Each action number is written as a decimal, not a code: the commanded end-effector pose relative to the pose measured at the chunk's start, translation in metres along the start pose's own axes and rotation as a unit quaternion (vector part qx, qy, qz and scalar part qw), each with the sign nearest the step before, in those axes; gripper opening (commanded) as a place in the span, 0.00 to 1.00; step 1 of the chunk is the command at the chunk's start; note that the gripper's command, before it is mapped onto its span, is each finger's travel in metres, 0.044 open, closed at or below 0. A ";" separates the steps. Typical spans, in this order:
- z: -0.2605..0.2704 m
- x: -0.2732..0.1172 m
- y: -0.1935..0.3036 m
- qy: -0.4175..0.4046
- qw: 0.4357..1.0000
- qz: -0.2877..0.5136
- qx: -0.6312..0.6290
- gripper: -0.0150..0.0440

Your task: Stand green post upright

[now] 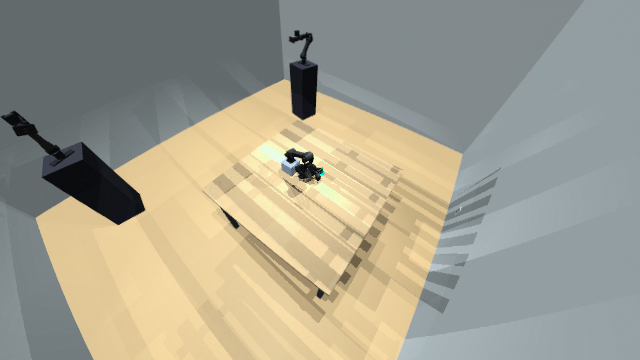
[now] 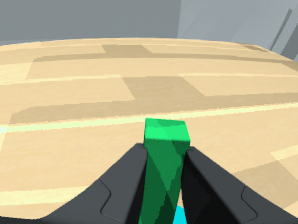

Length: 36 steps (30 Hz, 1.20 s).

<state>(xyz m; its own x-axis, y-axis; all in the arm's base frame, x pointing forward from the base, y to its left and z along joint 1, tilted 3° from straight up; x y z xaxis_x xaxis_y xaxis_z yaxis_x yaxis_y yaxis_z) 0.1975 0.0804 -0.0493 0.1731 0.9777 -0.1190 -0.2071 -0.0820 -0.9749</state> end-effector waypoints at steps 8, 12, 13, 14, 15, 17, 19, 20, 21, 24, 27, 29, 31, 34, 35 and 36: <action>0.000 0.000 0.001 -0.001 1.000 0.000 -0.002 0.69; 0.000 0.000 0.001 -0.001 1.000 0.000 -0.002 0.87; 0.000 0.000 0.001 -0.001 1.000 0.000 -0.002 0.92; 0.000 0.000 0.001 -0.001 1.000 0.000 -0.002 0.93; 0.000 0.000 0.000 -0.001 1.000 -0.001 -0.002 0.93; -0.001 0.000 -0.005 -0.001 1.000 -0.001 -0.002 0.93; -0.002 -0.001 -0.012 0.000 1.000 -0.001 -0.002 0.93; -0.002 -0.001 -0.016 0.000 1.000 -0.001 -0.002 0.93; -0.002 -0.001 -0.020 0.000 1.000 -0.001 -0.002 0.93; -0.002 -0.002 -0.031 0.000 1.000 -0.002 -0.002 0.93; -0.001 -0.003 -0.041 0.001 1.000 -0.002 -0.002 0.93; 0.000 -0.004 -0.048 0.001 1.000 -0.002 -0.001 0.93; 0.002 -0.005 -0.054 0.001 1.000 -0.003 -0.001 0.93; 0.004 -0.006 -0.064 0.001 1.000 -0.003 -0.001 0.93; 0.005 -0.006 -0.067 0.002 1.000 -0.003 -0.001 0.93; 0.006 -0.007 -0.070 0.002 1.000 -0.003 -0.001 0.93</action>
<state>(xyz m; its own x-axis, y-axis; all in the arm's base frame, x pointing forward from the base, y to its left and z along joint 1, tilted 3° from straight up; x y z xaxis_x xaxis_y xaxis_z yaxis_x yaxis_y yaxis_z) 0.2071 0.0806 0.0111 0.1757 0.9780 -0.1126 -0.2020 -0.0761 -0.9764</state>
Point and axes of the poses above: the point midway between the two fingers, 35 mm back from their tips, its own x axis out along the fingers, its own z axis across the jaws, y = z × x, the point moved 6 cm from there along -x, back along the fingers, and after that the axes turned 9 degrees about x, right-handed, at the moved point
